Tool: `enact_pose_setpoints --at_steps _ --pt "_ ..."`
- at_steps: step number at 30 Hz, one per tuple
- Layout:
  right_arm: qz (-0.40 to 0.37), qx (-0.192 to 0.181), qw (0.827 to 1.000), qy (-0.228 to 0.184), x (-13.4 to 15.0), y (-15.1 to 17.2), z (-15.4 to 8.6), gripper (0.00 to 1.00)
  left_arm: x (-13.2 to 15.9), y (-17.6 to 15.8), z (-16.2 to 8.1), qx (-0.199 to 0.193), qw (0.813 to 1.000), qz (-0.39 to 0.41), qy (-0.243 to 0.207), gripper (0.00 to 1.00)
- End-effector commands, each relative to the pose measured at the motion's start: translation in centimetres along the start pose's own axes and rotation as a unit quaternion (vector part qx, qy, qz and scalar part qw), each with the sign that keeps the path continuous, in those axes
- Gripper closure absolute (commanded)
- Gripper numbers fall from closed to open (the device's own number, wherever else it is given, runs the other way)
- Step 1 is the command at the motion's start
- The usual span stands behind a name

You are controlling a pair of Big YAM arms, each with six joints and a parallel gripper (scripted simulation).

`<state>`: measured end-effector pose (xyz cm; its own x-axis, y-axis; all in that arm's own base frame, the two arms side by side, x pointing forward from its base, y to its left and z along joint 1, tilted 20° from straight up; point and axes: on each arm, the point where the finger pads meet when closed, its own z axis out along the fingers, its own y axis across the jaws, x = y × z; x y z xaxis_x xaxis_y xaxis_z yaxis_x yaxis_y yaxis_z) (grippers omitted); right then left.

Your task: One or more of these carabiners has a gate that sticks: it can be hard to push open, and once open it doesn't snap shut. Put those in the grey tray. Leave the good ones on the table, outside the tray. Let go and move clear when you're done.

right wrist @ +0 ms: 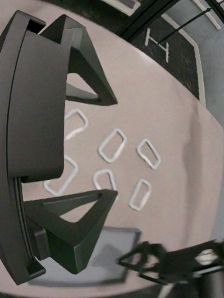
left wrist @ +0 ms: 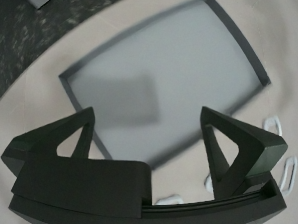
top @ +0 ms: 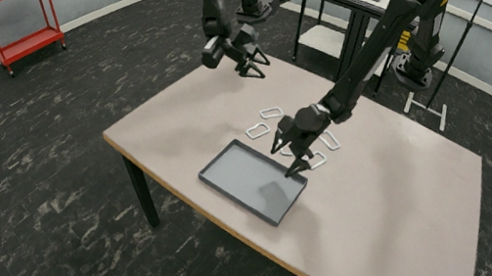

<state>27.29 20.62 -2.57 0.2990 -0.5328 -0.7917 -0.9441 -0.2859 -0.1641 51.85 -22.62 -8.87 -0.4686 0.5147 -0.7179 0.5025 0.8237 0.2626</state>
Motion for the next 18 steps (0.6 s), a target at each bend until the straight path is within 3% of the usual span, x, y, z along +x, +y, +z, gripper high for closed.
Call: enact_pose_setpoints --at_steps 1,8,16,18 --pt "0.055 -0.004 0.998 0.007 0.4 -0.2 1.1 0.21 -1.8 -1.0 -2.1 0.010 0.998 0.052 -0.024 0.00" --pt "0.204 0.001 0.970 0.131 4.9 0.6 3.3 0.21 1.0 -6.1 -9.9 0.124 0.978 0.156 -0.058 0.00" --pt "0.332 0.050 0.919 0.207 8.0 0.4 5.2 0.21 3.9 -9.7 -16.5 0.205 0.947 0.229 -0.096 0.00" --pt "0.332 0.050 0.919 0.207 8.0 0.4 5.2 0.21 3.9 -9.7 -16.5 0.205 0.947 0.229 -0.096 0.00"
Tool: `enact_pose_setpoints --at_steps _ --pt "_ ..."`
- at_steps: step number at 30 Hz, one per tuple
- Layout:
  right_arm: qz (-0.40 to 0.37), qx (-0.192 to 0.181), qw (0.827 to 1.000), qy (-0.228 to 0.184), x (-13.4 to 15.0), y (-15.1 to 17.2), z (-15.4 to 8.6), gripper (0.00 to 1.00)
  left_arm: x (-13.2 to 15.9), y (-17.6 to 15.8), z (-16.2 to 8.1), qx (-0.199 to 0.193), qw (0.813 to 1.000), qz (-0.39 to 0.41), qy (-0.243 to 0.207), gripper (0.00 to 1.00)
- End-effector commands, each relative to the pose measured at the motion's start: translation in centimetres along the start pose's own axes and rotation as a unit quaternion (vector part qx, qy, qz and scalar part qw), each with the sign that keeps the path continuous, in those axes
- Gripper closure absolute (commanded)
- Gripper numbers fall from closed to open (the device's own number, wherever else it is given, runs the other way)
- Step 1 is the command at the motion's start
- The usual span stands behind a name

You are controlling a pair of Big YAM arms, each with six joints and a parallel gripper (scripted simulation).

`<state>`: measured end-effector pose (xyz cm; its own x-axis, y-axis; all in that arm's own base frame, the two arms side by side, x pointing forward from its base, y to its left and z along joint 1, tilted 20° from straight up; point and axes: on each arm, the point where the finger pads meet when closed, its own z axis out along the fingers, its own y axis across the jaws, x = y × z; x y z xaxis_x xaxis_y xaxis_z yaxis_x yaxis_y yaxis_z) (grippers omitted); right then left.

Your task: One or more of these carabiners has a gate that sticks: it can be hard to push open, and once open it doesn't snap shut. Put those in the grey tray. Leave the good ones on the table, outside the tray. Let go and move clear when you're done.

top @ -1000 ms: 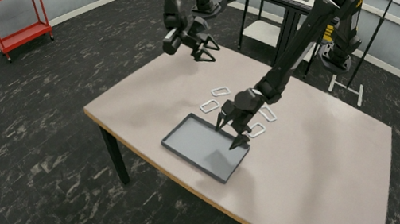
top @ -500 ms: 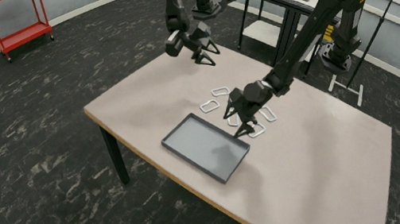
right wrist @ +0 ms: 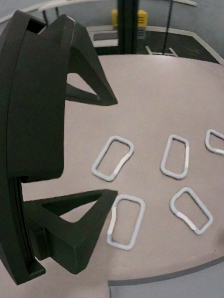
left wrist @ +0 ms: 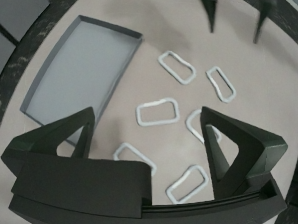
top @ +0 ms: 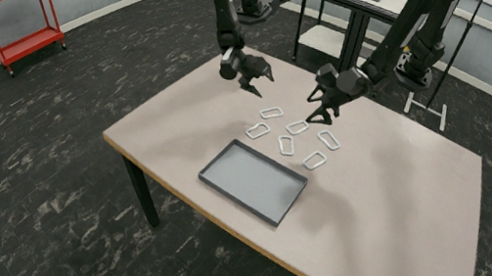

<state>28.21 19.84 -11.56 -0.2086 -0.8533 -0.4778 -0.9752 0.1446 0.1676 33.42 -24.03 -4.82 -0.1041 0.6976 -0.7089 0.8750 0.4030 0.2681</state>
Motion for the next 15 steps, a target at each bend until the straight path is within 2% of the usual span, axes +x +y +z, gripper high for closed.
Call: enact_pose_setpoints --at_steps 1,8,15 --pt "0.089 0.020 0.996 0.008 -0.2 -0.4 1.0 0.21 -0.8 -0.4 -1.0 0.004 0.999 0.046 -0.014 0.00" --pt "0.221 0.079 0.971 0.043 0.8 -1.5 3.4 0.21 -0.6 -5.7 -4.7 0.066 0.991 0.102 -0.053 0.00" --pt "0.335 0.134 0.931 0.058 1.7 -2.2 5.3 0.21 -0.4 -8.7 -7.3 0.097 0.982 0.135 -0.084 0.00"
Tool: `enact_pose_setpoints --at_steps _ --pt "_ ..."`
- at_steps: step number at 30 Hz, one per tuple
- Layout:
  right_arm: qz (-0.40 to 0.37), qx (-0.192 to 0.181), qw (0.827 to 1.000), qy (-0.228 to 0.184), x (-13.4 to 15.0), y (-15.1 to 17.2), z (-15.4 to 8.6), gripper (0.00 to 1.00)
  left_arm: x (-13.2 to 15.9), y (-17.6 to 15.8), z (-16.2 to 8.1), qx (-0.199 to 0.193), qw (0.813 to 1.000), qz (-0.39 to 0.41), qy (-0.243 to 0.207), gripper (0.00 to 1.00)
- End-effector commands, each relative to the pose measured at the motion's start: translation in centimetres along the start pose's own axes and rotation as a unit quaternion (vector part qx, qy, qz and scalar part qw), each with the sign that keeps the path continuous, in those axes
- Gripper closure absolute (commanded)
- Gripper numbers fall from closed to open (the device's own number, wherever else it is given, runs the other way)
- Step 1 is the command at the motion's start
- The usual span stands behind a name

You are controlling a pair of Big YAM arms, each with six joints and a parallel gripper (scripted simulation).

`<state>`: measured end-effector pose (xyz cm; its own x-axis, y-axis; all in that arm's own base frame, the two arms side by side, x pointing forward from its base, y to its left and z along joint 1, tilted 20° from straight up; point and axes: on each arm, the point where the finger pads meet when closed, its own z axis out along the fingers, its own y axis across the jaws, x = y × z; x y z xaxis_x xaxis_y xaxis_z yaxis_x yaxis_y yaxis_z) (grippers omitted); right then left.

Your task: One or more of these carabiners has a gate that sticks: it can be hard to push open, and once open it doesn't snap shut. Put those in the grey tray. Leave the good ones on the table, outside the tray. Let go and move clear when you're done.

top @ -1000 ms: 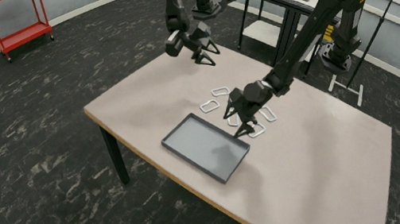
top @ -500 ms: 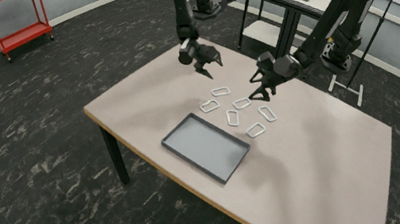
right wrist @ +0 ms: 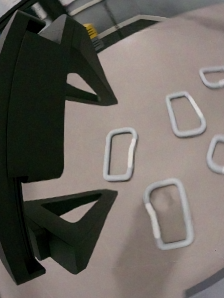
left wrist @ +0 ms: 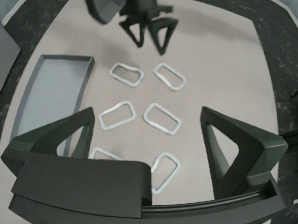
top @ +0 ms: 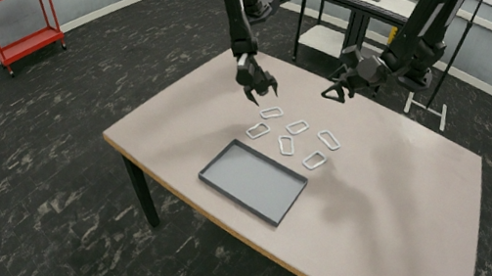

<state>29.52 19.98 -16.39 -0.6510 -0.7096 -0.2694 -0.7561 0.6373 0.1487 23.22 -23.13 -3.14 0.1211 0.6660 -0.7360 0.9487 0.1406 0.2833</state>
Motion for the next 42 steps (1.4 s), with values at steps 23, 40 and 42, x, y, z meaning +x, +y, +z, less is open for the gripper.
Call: enact_pose_setpoints --at_steps 23,40,42 --pt "0.441 0.161 0.883 -0.026 2.6 0.0 5.9 0.21 -1.2 -4.5 -2.7 0.041 0.996 0.063 -0.047 0.00" --pt "0.621 0.213 0.748 -0.097 5.2 1.0 8.7 0.21 -1.2 -4.6 -2.8 0.041 0.996 0.063 -0.047 0.00" --pt "0.621 0.217 0.746 -0.100 5.3 1.0 8.8 0.21 -1.0 -4.6 -2.8 0.042 0.996 0.059 -0.043 0.00"
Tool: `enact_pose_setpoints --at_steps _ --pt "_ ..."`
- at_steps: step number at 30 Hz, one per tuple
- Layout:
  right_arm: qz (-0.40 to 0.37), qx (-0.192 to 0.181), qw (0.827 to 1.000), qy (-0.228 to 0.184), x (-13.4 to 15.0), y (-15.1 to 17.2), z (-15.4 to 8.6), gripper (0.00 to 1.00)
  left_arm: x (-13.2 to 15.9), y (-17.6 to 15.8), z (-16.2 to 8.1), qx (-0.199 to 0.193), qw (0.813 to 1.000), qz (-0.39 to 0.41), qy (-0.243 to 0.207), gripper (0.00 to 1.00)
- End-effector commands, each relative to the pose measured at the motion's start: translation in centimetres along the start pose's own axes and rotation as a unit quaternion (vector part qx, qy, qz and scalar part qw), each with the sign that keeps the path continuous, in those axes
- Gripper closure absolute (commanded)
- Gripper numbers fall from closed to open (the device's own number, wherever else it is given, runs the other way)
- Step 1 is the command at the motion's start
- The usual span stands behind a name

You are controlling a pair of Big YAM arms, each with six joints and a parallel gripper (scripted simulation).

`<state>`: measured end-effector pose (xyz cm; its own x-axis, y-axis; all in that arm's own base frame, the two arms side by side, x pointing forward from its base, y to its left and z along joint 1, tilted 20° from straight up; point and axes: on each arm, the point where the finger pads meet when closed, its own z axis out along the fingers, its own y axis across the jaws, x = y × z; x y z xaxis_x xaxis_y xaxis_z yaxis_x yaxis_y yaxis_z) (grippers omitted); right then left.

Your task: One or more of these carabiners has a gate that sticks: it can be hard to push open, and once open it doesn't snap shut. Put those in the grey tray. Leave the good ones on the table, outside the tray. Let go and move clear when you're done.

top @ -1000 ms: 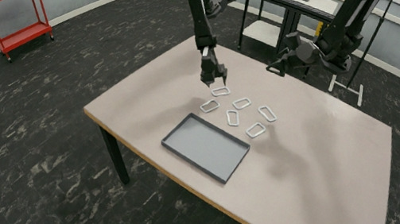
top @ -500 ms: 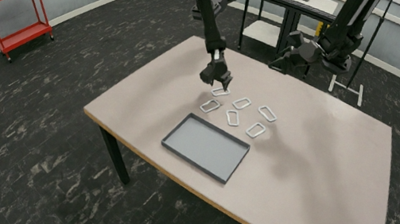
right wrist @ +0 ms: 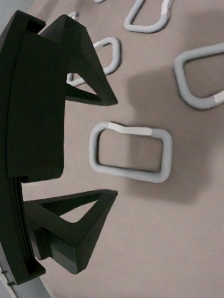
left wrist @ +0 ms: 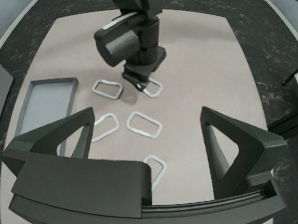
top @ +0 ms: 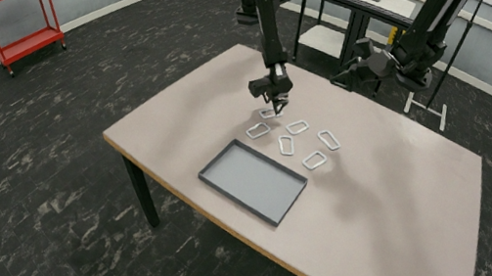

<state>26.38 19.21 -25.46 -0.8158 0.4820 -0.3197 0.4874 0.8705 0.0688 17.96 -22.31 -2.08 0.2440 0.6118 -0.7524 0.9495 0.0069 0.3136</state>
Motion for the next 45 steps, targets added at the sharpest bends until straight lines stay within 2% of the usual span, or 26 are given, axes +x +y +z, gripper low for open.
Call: enact_pose_setpoints --at_steps 1,8,24,28,31,39,42,43,45 --pt "0.027 0.002 1.000 -0.005 0.8 -0.2 0.4 0.21 -0.1 0.0 0.0 0.000 1.000 0.005 -0.002 0.00" --pt "0.029 0.004 1.000 -0.007 0.0 -0.4 1.0 0.21 -0.1 0.0 0.0 0.000 1.000 0.005 -0.002 0.00" --pt "0.023 0.004 1.000 -0.005 0.0 -0.4 3.0 0.21 -0.1 0.0 0.0 0.000 1.000 0.005 -0.002 0.00" --pt "0.020 0.007 1.000 -0.004 0.2 -0.9 2.9 0.21 -0.1 0.0 0.0 0.000 1.000 0.005 -0.002 0.00" --pt "0.021 0.004 1.000 -0.005 0.2 -0.6 2.8 0.55 -0.1 0.0 0.0 0.000 1.000 0.005 -0.002 0.00" --pt "0.022 0.002 1.000 -0.006 0.2 -0.2 2.4 0.56 -0.1 0.0 0.0 0.000 1.000 0.005 -0.002 0.00" --pt "0.022 0.002 1.000 -0.006 0.2 -0.2 2.4 0.22 -0.1 0.0 0.0 0.000 1.000 0.005 -0.002 0.00" --pt "0.022 0.002 1.000 -0.006 0.2 -0.2 2.4 0.17 -0.1 0.0 0.0 0.000 1.000 0.005 -0.002 0.00" --pt "0.022 0.002 1.000 -0.006 0.2 -0.2 2.4 0.17 -0.1 0.0 0.0 0.000 1.000 0.005 -0.002 0.00"
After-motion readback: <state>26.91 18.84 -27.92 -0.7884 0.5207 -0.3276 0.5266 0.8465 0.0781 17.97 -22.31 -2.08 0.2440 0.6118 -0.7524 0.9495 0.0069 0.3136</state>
